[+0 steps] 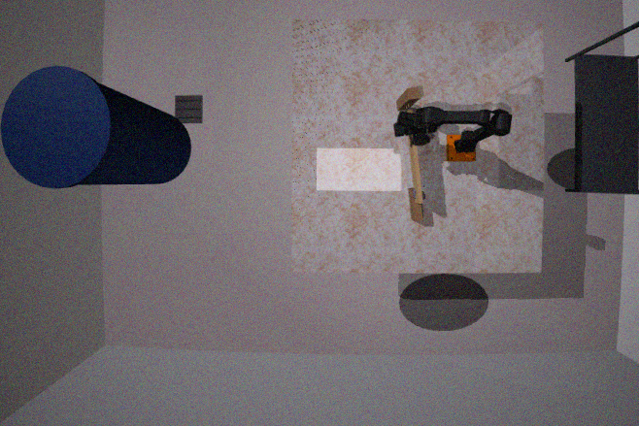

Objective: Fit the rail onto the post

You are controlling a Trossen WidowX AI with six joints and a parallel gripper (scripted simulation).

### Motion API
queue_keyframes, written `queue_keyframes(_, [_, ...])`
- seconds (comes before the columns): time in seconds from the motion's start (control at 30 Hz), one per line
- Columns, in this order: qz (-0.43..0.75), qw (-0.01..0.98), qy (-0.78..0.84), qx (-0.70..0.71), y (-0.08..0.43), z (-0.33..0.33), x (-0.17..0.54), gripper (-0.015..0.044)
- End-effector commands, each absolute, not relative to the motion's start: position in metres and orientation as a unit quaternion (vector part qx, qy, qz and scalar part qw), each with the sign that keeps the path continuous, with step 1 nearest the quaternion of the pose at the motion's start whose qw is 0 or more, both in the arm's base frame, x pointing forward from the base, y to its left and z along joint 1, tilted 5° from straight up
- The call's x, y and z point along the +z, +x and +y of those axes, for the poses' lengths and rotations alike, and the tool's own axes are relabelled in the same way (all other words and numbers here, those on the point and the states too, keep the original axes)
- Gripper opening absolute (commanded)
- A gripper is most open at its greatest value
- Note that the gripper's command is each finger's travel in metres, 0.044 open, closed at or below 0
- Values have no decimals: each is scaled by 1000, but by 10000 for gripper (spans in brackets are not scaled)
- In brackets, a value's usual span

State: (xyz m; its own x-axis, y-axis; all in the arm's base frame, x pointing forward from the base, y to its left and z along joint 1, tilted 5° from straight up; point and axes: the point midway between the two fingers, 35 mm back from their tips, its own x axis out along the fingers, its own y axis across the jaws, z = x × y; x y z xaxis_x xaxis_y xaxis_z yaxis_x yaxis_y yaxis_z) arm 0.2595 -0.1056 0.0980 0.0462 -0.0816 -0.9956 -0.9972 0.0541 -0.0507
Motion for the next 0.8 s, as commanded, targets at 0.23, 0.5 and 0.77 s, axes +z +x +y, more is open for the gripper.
queue_keyframes(0.23, [519, 506, -522, 449, 263, -111, 104, 0])
queue_keyframes(0.5, [519, 505, -523, 449, 264, -113, 104, 0])
queue_keyframes(0.77, [519, 505, -523, 449, 264, -115, 103, 0])
